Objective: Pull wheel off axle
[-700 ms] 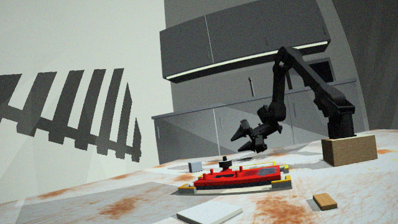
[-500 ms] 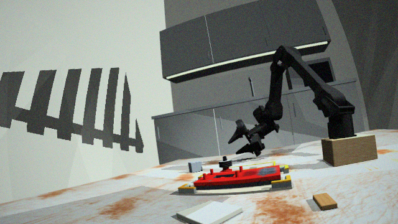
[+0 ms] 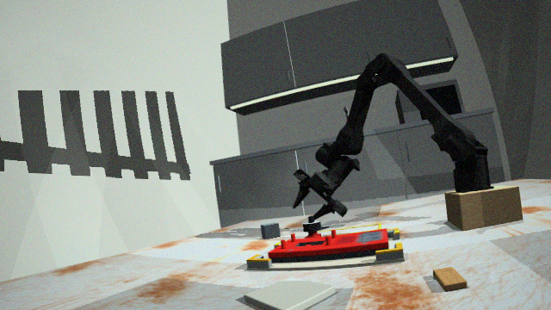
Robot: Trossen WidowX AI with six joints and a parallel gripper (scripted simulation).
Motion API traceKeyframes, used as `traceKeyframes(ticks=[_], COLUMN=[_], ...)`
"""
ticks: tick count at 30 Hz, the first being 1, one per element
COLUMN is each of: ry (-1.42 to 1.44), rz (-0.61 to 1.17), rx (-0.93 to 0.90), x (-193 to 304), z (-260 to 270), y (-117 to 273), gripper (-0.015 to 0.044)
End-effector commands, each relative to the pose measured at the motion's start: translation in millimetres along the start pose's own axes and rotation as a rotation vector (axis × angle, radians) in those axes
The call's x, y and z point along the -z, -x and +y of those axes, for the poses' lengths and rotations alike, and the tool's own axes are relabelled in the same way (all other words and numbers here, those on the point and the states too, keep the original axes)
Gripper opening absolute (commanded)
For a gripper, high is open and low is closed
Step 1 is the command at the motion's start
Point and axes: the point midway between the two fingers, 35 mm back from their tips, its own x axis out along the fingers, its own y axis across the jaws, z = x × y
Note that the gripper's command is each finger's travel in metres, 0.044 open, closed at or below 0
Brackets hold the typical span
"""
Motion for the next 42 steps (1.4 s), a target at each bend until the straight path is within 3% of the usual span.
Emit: traceKeyframes(ticks=[1, 15, 26, 42], ry=[-0.546, -1.099, -1.405, -1.414], rz=[0.085, 0.425, 0.806, 0.820], rx=[-0.246, -0.462, -0.437, -0.432], x=[-65, -147, -202, -202], z=[-11, -1, 7, 9], y=[-12, 4, 41, 45], gripper=[0.0300, 0.0300, 0.0300, 0.0300])
